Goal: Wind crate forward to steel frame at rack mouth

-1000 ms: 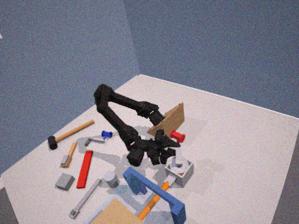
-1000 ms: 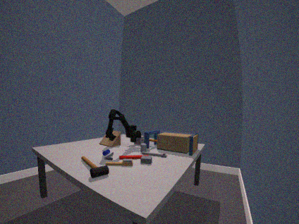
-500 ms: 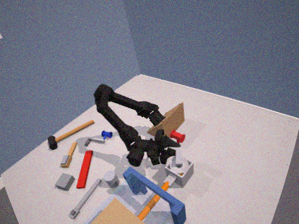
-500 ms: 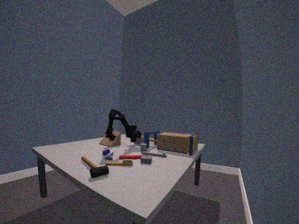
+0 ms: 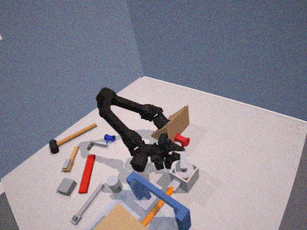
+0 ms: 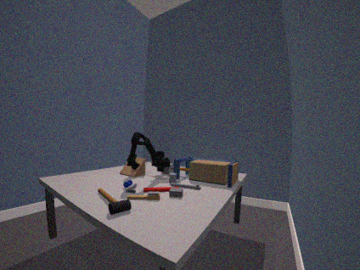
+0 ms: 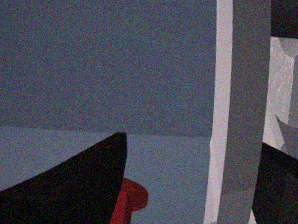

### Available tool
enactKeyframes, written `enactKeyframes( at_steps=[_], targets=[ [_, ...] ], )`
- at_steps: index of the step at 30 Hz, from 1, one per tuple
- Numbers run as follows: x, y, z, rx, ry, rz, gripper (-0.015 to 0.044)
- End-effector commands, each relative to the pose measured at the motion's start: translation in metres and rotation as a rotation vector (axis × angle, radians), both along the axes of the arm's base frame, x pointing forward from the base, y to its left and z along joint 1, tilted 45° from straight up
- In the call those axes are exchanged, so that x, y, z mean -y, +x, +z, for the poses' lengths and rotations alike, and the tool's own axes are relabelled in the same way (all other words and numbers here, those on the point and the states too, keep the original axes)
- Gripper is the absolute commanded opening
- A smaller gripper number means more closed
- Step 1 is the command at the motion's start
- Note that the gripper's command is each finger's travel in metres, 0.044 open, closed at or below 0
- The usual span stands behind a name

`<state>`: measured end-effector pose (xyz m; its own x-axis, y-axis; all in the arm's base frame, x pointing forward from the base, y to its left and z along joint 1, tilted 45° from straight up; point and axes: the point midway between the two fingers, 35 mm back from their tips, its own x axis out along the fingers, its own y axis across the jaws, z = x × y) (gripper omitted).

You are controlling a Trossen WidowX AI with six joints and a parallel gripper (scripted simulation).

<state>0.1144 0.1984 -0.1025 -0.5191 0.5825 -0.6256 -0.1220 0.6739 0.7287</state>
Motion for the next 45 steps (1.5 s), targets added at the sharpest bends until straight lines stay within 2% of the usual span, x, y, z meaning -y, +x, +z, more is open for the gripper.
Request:
enactKeyframes(
  at_steps=[1,32,37,45],
  targets=[
    [0.003,0.003,-0.006,0.018,-0.021,0.006,0.0240],
    [0.003,0.003,-0.006,0.018,-0.021,0.006,0.0240],
    [0.010,0.015,0.010,0.005,-0.007,-0.005,0.0240],
    [0.063,0.056,0.071,-0.002,-0.003,-0.001,0.0240]
  ],
)
